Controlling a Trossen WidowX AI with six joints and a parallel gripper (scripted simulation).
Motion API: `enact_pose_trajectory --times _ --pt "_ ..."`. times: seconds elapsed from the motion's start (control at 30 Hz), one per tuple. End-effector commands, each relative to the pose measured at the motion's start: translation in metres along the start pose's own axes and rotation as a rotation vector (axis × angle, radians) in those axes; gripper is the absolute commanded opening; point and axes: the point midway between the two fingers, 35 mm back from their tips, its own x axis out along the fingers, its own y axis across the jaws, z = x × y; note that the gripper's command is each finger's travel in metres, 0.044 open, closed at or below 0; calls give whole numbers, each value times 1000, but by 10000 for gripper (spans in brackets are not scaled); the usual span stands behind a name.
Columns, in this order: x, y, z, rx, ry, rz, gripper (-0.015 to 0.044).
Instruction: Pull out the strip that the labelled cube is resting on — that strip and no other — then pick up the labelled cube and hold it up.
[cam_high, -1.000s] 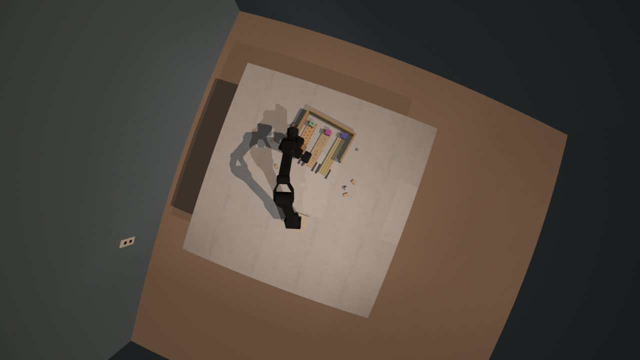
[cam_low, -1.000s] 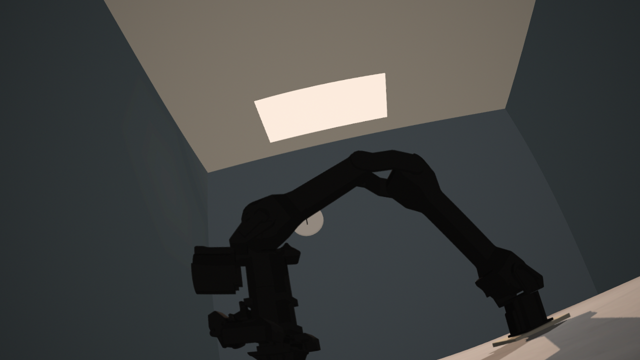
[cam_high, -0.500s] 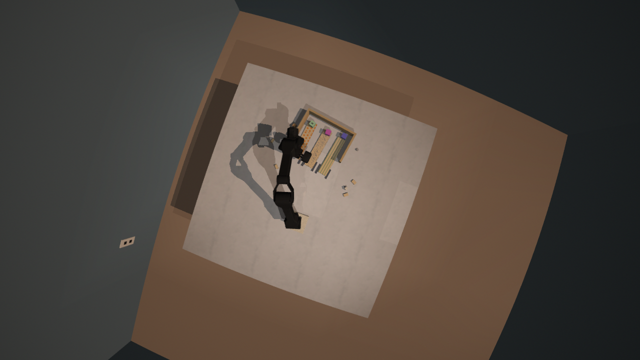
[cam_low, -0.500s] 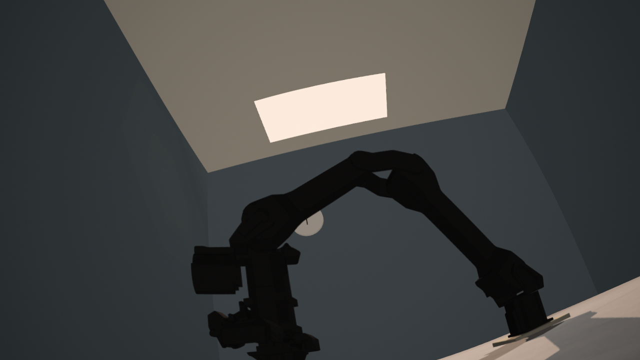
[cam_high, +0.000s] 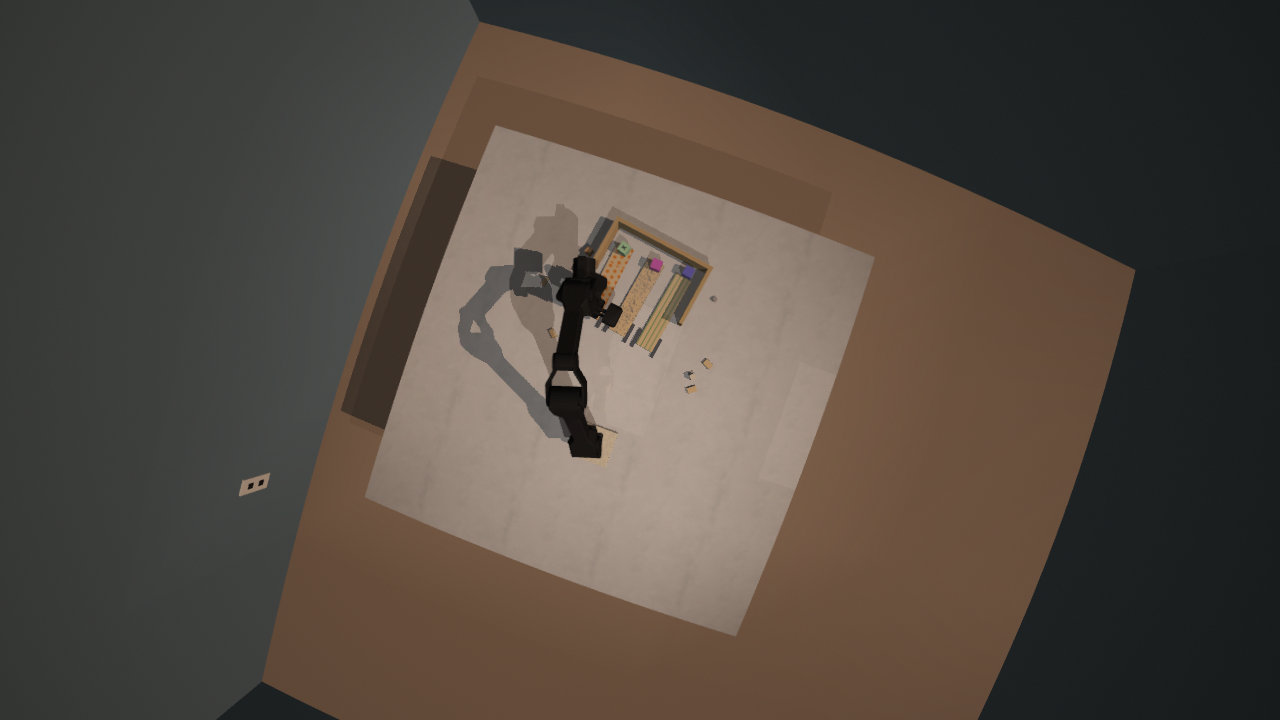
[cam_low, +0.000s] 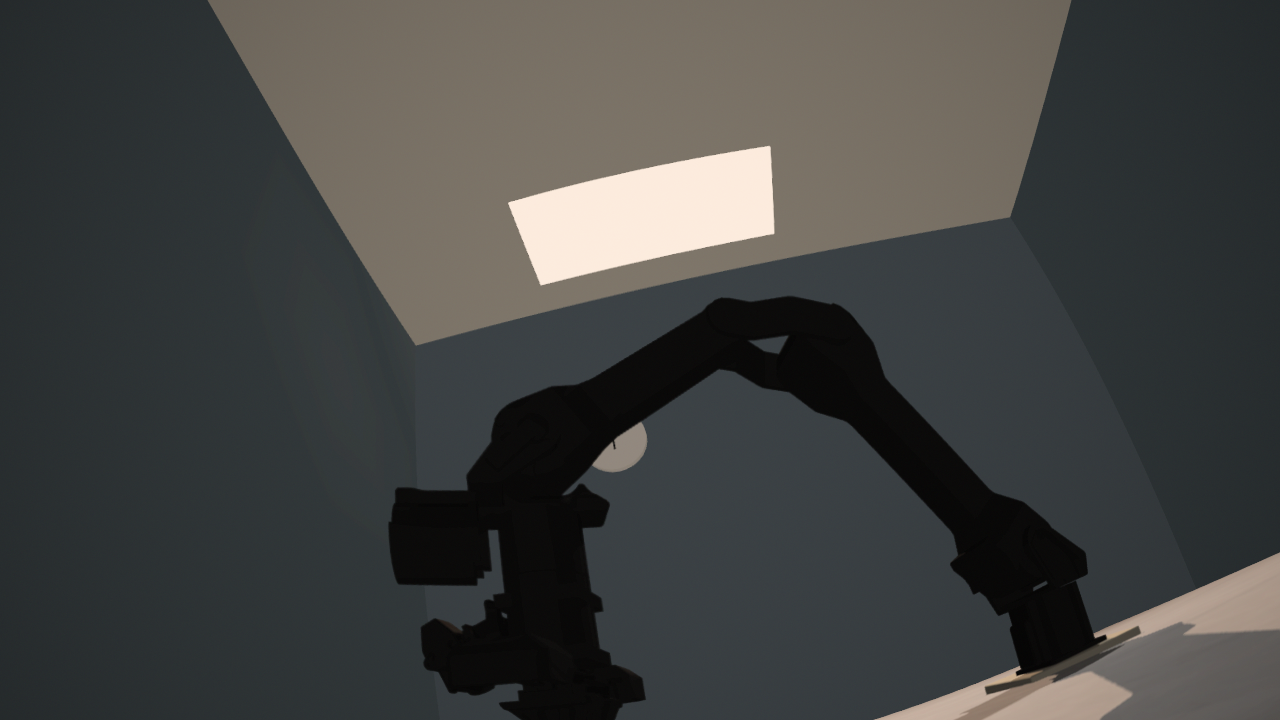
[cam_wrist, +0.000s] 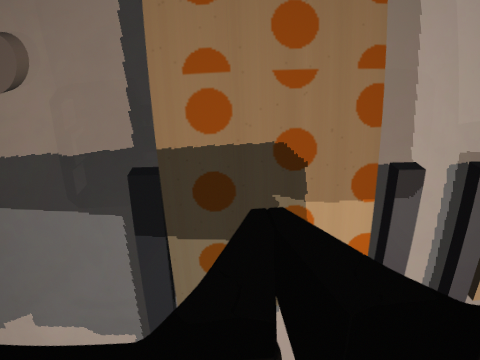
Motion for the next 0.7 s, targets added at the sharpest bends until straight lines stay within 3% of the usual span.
enact_pose_trajectory --times 0.0,0.67 --pt "6 0 -10 0 19 -10 0" --pt "7 1 -41 0 21 -10 0"
